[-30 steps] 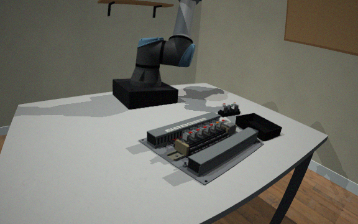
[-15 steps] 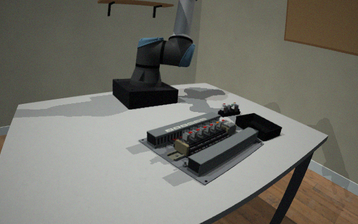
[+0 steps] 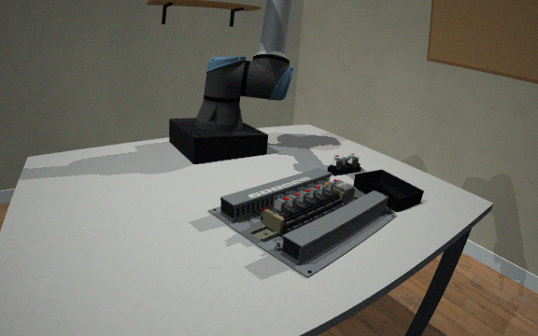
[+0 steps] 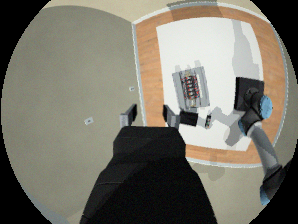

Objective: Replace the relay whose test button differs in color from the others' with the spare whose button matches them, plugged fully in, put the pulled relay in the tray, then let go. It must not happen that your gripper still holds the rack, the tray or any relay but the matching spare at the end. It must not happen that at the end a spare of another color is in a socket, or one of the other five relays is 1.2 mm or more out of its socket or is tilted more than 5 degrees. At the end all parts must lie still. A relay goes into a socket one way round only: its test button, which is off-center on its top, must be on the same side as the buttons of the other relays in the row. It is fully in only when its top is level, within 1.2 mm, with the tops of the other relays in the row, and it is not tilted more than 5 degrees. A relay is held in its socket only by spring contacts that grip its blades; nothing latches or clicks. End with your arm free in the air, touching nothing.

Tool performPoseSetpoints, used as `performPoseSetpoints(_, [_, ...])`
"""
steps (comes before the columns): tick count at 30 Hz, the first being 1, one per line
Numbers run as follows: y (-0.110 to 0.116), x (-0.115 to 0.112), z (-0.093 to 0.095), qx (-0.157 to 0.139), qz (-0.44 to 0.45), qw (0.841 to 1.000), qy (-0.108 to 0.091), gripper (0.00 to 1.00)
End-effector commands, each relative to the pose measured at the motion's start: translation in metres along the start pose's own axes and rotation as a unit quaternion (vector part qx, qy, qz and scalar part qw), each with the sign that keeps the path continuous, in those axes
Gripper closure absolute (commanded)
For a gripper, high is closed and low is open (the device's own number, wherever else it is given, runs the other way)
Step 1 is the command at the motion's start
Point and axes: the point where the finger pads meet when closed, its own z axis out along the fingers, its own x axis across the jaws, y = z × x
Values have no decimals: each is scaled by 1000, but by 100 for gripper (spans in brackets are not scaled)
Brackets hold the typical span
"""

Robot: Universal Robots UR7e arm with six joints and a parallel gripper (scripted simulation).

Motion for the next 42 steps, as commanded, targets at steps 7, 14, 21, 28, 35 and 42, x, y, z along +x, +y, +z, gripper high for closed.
performPoseSetpoints(7, [0,0,0,0,-25,998,54,0])
performPoseSetpoints(14, [0,0,0,1,-57,992,115,0])
performPoseSetpoints(21, [0,0,0,1,-57,992,115,0])
performPoseSetpoints(28, [0,0,0,3,-107,972,211,0])
performPoseSetpoints(35, [0,0,0,3,-107,972,211,0])
performPoseSetpoints(42, [0,0,0,4,-126,961,248,0])
